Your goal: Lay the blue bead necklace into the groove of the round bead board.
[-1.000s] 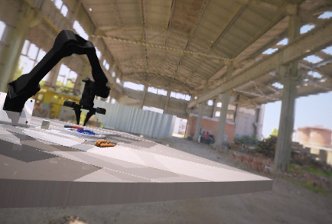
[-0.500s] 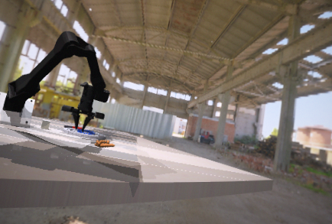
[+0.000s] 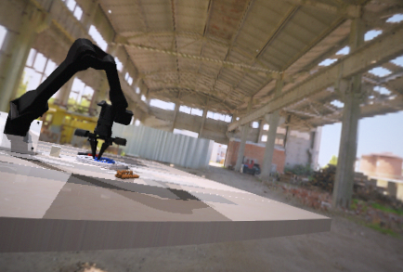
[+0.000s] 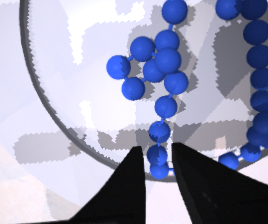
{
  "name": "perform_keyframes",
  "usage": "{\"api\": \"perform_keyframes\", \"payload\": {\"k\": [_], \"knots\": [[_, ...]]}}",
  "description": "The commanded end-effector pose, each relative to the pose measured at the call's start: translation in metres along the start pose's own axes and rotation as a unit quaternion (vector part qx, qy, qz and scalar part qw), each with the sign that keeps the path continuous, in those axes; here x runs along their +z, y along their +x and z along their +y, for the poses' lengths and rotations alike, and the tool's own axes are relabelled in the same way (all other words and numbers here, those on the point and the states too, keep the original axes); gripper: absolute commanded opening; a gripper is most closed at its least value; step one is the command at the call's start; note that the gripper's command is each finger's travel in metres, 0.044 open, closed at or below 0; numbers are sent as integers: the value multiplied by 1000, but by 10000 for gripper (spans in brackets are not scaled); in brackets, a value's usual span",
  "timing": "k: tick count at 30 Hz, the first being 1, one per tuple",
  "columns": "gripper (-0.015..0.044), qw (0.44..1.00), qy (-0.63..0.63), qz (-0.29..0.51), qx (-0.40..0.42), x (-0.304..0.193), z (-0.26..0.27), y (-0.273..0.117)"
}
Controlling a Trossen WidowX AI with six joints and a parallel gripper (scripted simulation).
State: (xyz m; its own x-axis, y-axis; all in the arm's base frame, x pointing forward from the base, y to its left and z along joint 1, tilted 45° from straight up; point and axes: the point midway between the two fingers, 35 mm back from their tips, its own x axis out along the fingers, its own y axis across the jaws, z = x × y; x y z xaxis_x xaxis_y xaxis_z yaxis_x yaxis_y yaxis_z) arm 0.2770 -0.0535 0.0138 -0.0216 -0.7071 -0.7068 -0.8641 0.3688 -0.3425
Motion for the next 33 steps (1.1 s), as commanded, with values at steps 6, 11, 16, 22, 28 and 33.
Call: {"api": "perform_keyframes", "payload": {"k": [6,11,16,22,28,33], "knots": [[0,1000,0,0,0,0,0,0],[0,1000,0,0,0,0,0,0],[0,1000,0,0,0,0,0,0],[0,1000,0,0,0,0,0,0],[0,1000,-3,1,-2,0,0,-6],[0,1000,-3,1,-2,-3,4,-6]]}}
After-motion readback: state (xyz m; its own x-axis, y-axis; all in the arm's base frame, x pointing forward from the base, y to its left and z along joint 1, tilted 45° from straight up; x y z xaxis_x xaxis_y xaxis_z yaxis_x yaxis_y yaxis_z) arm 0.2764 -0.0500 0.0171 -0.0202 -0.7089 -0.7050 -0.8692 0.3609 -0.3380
